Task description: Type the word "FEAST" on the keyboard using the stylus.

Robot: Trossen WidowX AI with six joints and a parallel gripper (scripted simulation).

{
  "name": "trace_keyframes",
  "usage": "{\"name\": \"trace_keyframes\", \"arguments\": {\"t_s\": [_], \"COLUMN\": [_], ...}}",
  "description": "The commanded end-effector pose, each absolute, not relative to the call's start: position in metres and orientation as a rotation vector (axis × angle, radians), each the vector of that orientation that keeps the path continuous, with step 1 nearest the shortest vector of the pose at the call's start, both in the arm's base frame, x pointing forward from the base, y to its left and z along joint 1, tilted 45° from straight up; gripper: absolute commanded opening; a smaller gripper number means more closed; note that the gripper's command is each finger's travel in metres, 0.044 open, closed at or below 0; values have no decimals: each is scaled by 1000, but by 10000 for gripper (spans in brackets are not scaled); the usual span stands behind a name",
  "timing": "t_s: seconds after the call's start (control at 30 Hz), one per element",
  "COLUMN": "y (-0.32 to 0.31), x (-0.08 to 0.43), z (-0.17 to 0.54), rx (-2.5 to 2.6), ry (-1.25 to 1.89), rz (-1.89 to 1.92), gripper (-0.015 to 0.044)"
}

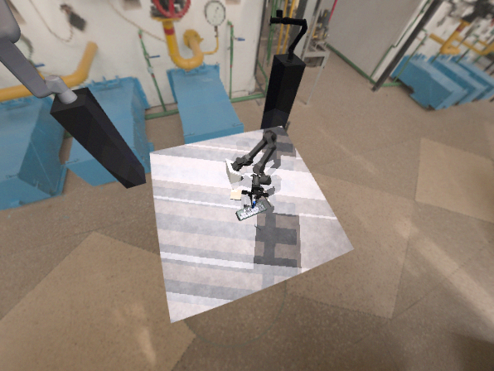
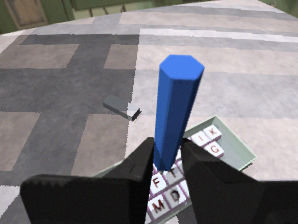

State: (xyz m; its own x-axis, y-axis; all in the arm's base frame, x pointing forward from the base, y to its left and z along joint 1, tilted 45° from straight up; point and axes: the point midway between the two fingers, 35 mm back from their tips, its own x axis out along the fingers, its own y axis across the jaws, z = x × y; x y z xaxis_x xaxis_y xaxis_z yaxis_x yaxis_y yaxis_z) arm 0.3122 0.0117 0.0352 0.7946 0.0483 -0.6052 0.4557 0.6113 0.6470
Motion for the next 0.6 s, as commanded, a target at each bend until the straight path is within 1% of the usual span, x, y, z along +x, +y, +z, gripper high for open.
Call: {"name": "trace_keyframes", "arguments": {"t_s": [0.0,0.07,0.27,0.33,0.57], "y": [8,10,10,11,23], "x": [313,312,312,312,306], "z": [41,38,38,39,52], "rx": [894,895,895,895,895], "ry": [620,623,623,623,623], "rz": [-248,-253,-253,-253,-252], "gripper": [81,84,44,0,0]}}
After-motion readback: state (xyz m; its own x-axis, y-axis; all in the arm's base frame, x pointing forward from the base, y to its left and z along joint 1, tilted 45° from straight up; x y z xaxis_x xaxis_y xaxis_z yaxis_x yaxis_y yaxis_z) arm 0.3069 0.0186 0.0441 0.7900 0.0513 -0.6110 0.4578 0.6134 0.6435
